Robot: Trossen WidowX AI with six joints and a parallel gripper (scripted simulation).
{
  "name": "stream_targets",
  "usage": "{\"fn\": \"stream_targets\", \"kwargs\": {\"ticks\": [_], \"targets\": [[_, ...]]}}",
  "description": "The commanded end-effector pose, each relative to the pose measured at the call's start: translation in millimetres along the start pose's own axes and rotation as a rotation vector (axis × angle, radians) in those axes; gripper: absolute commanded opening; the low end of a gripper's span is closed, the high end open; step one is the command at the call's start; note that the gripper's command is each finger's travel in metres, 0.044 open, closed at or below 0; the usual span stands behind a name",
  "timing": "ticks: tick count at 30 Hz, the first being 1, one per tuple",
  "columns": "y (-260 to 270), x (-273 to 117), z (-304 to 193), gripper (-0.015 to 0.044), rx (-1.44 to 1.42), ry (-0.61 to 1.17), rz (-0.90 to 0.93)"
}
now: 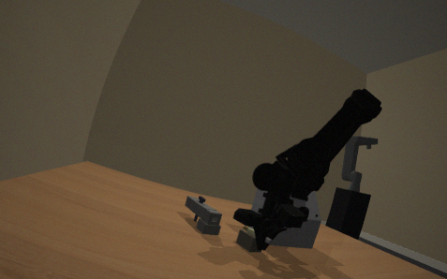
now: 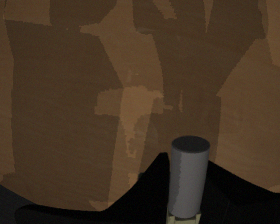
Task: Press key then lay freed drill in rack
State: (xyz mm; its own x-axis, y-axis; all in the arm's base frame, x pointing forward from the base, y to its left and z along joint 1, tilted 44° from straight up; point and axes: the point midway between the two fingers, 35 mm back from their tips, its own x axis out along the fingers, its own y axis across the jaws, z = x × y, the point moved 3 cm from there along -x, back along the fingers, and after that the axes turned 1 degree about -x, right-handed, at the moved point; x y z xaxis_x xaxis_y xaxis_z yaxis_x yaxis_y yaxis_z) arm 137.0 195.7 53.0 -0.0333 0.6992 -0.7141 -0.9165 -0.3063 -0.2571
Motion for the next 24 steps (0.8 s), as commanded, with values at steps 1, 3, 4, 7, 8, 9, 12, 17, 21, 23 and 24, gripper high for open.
{"fn": "stream_targets", "kwargs": {"ticks": [1, 3, 4, 7, 8, 9, 12, 17, 21, 23, 24], "targets": [[1.0, 4.8, -1.6, 0.0000, 0.006, 0.006, 0.001], [1.2, 6.8, -1.8, 0.0000, 0.006, 0.006, 0.002], [1.3, 7.8, -2.0, 0.0000, 0.006, 0.006, 0.002], [2.2, 11.4, -2.9, 0.0000, 0.007, 0.006, 0.002], [2.5, 12.2, -3.3, 0.0000, 0.007, 0.006, 0.002], [2.5, 12.7, -3.5, 0.0000, 0.007, 0.006, 0.002], [1.8, 7.0, -0.8, 0.0053, 0.013, -0.007, -0.001], [1.8, 7.0, -0.8, 0.0184, 0.013, -0.007, -0.001], [1.8, 7.0, -0.8, 0.0289, 0.013, -0.007, -0.001], [1.8, 7.0, -0.8, 0.0341, 0.013, -0.007, -0.001], [1.8, 7.0, -0.8, 0.0368, 0.013, -0.007, -0.001]]}}
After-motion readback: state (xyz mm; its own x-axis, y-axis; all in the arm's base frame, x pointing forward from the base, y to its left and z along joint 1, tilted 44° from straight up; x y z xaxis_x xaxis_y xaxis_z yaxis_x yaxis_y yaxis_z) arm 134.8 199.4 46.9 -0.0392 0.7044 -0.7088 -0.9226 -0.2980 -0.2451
